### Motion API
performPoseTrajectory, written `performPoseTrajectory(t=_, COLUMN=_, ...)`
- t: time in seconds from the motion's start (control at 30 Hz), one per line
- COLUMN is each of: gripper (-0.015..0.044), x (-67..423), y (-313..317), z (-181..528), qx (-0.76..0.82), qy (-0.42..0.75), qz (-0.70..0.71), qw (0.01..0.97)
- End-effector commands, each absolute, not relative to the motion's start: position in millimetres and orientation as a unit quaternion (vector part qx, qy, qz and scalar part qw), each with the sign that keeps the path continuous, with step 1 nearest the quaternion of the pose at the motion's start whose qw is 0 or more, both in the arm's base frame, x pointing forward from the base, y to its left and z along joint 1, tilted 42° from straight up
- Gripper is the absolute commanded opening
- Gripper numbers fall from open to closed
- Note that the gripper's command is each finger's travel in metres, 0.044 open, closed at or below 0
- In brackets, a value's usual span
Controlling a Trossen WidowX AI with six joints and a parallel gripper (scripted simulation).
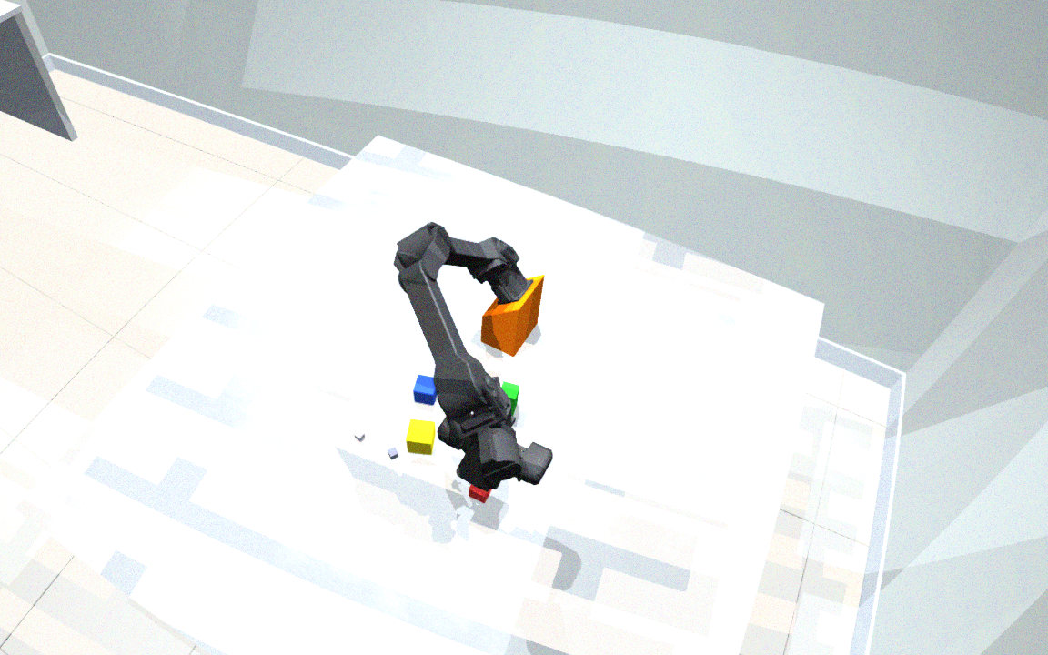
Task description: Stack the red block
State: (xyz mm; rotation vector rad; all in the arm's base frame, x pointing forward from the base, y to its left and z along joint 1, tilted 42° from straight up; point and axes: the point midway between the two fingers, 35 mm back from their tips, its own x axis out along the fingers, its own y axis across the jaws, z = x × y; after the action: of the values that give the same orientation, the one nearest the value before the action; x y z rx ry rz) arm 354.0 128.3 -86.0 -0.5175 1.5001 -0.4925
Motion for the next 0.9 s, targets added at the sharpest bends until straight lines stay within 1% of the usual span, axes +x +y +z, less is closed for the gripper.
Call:
performPoseTrajectory(t=0.0, gripper=0.044, x=368.3, y=114.1, z=-79.2, qx=-0.271, qy=0.658, qz=-0.231, qw=0.663)
performPoseTrajectory(t=0.27, gripper=0.044, x=368.2, y=110.3, z=-82.2, qx=-0.271, qy=0.658, qz=-0.231, qw=0.663)
performPoseTrajectory(t=0.5, gripper=0.044, x=368.8, y=81.3, z=-113.1, qx=-0.272, qy=0.658, qz=-0.231, qw=0.663)
performPoseTrajectory(t=0.87, gripper=0.044, x=368.6, y=75.1, z=-118.4, qx=-0.272, qy=0.658, qz=-0.231, qw=0.663)
